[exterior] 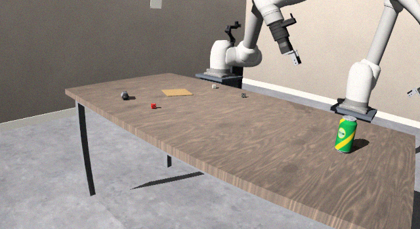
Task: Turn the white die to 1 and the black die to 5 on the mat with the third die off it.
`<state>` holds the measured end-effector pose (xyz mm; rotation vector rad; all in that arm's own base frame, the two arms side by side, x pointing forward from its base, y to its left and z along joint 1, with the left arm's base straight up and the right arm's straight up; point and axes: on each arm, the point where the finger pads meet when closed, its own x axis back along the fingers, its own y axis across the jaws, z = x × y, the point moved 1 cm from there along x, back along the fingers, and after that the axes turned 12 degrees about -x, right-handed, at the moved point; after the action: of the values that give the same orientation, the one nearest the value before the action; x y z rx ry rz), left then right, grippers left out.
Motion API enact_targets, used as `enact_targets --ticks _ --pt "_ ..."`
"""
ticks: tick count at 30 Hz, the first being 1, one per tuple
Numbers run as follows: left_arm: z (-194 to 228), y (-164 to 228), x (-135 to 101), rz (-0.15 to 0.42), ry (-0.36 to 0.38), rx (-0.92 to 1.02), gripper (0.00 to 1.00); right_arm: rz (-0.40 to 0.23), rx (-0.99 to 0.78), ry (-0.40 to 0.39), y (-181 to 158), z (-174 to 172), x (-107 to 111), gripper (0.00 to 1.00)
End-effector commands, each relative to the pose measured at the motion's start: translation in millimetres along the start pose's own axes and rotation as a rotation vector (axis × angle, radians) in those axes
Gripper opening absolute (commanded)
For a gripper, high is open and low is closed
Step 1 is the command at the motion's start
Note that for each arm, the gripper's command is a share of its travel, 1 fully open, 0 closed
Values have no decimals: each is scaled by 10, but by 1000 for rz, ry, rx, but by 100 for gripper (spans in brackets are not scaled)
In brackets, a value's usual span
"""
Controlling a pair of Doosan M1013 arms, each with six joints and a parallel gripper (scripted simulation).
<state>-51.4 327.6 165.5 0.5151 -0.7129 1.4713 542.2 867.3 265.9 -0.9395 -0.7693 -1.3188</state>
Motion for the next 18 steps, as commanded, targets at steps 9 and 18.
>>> enact_targets --ticks 9,18 --pt "1 1 5 0 -1 0 100 -2 2 0 1 -8 20 100" --pt "1 1 5 0 -1 0 100 -7 13 -8 14 -108 61 100"
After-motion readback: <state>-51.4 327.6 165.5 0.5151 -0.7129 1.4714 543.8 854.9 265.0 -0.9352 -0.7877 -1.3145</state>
